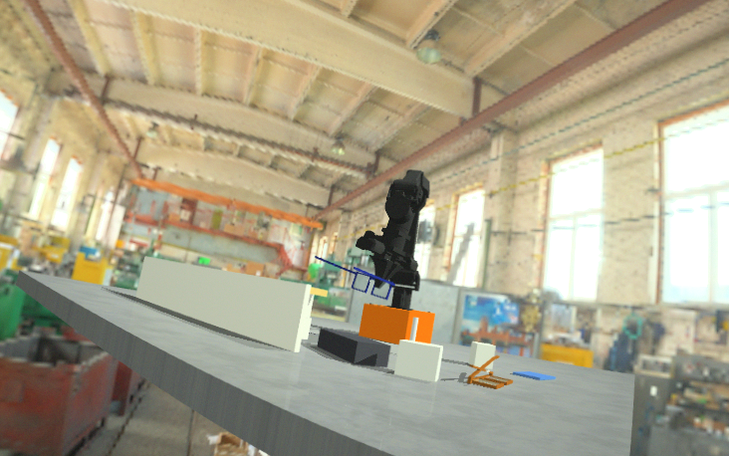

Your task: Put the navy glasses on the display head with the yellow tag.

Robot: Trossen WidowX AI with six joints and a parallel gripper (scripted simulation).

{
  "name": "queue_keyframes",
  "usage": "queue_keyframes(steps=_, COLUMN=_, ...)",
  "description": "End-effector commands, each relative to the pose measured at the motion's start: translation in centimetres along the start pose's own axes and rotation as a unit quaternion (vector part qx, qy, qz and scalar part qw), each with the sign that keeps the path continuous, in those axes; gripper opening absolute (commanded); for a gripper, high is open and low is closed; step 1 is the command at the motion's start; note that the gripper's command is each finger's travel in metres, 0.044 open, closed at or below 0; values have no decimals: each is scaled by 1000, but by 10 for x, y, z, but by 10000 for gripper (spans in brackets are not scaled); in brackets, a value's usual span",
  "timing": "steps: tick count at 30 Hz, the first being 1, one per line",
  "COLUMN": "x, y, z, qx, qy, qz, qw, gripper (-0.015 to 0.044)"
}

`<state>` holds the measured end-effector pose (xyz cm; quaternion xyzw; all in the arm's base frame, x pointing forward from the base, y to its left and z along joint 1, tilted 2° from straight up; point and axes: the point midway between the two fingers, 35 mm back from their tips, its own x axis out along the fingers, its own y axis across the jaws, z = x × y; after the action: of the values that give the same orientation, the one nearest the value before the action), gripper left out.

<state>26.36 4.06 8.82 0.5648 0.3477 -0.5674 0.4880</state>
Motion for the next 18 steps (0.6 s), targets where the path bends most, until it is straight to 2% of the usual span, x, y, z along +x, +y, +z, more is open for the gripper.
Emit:
queue_keyframes(steps=1, x=5, y=0, z=9, qx=-10, qy=14, qz=-14, qw=1000, gripper=0)
queue_keyframes(steps=13, x=22, y=1, z=43, qx=-35, qy=65, qz=-45, qw=996, gripper=0)
queue_keyframes(steps=18, x=28, y=1, z=42, qx=-36, qy=75, qz=-47, qw=995, gripper=0)
